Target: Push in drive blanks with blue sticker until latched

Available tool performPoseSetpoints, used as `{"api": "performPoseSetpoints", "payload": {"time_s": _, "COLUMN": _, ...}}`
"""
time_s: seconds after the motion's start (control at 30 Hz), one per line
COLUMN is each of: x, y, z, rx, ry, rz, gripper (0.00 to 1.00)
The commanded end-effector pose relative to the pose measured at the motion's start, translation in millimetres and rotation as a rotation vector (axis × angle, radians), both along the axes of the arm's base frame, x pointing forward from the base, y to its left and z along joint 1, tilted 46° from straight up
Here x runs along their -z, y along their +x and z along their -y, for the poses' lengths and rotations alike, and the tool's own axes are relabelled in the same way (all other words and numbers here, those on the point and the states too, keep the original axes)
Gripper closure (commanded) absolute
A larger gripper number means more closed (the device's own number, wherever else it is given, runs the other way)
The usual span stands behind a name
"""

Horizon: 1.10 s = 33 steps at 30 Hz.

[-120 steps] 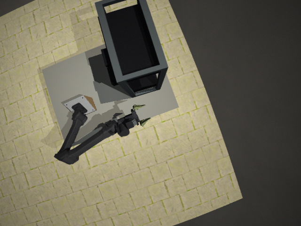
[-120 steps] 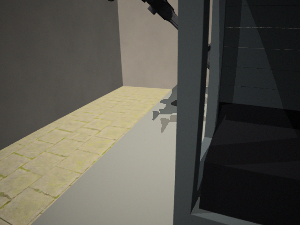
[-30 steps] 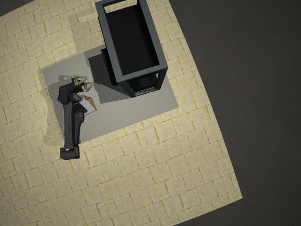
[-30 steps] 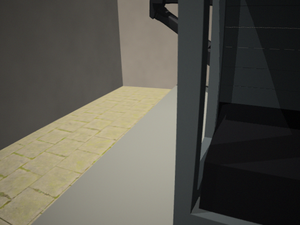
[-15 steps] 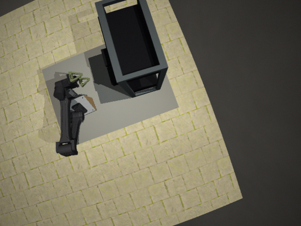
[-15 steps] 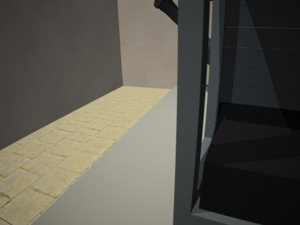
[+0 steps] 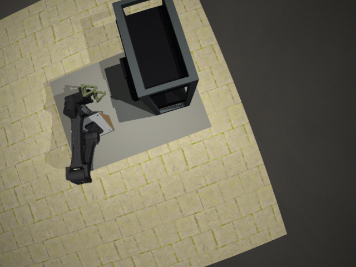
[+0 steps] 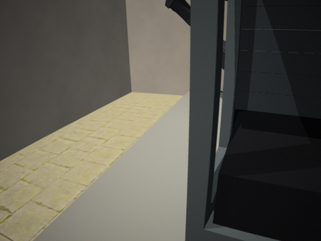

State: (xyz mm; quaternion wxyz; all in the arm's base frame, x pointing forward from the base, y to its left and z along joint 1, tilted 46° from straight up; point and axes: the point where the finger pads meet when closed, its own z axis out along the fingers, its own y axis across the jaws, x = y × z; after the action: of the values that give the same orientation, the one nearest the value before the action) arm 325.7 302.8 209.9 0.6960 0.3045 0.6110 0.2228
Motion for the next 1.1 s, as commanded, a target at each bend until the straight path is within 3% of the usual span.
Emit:
{"api": "performPoseSetpoints", "payload": {"time_s": 0.0, "x": -11, "y": 4.0, "z": -14, "rx": -0.003, "ry": 0.025, "rz": 0.017, "gripper": 0.00}}
{"api": "performPoseSetpoints", "payload": {"time_s": 0.33, "x": -8, "y": 25.1, "z": -19, "rx": 0.009, "ry": 0.037, "rz": 0.019, "gripper": 0.00}}
{"api": "performPoseSetpoints", "payload": {"time_s": 0.8, "x": 31, "y": 125.8, "z": -54, "rx": 0.010, "ry": 0.031, "rz": 0.020, "gripper": 0.00}}
{"api": "performPoseSetpoints", "payload": {"time_s": 1.07, "x": 36, "y": 137.8, "z": -58, "rx": 0.012, "ry": 0.031, "rz": 0.020, "gripper": 0.00}}
